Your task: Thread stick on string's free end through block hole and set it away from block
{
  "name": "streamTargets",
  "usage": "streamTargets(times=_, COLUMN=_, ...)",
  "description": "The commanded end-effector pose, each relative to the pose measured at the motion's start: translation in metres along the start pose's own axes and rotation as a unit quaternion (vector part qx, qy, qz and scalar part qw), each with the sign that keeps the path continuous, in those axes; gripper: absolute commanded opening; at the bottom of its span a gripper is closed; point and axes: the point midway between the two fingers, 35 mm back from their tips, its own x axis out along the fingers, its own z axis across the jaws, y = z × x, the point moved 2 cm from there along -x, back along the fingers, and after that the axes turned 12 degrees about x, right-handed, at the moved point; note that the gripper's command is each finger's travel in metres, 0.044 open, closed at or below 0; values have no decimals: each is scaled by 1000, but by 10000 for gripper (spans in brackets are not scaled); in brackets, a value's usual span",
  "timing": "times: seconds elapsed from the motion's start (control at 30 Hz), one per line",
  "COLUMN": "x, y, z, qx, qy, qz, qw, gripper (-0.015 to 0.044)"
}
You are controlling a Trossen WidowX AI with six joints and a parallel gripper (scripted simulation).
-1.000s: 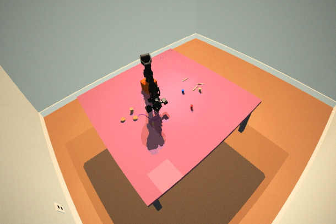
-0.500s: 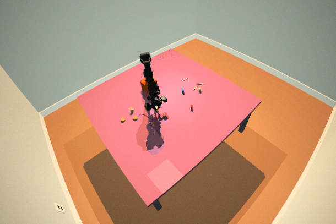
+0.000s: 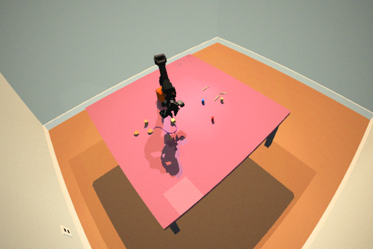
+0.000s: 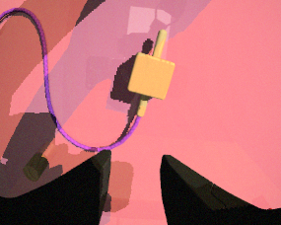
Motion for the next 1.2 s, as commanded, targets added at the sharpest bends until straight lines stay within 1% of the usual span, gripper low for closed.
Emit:
streamTargets(times=0.0, x=0, y=-6, z=0, qx=-131, qy=0, qz=-2, qw=991, gripper=122)
streamTargets(times=0.13, x=0, y=-13, z=0, qx=-318, qy=2, qz=-4, qw=948, gripper=122)
streamTargets(times=0.27, x=1, y=-20, z=0, qx=-494, qy=4, qz=-5, qw=870, gripper=122)
streamTargets(times=0.4, x=1, y=-27, z=0, qx=-651, qy=7, qz=-5, qw=759, gripper=122)
streamTargets(times=0.57, x=2, y=-35, z=0, qx=-813, qy=11, qz=-5, qw=583, gripper=122)
streamTargets(times=0.83, x=3, y=-46, z=0, qx=-934, qy=16, qz=-3, qw=358, gripper=122)
streamTargets(times=1.1, x=4, y=-55, z=0, qx=-993, qy=19, qz=1, qw=113, gripper=122)
streamTargets(times=1.13, x=5, y=-55, z=0, qx=-996, qy=19, qz=1, qw=87, gripper=122)
streamTargets(times=1.17, x=5, y=-56, z=0, qx=-997, qy=20, qz=1, qw=76, gripper=122)
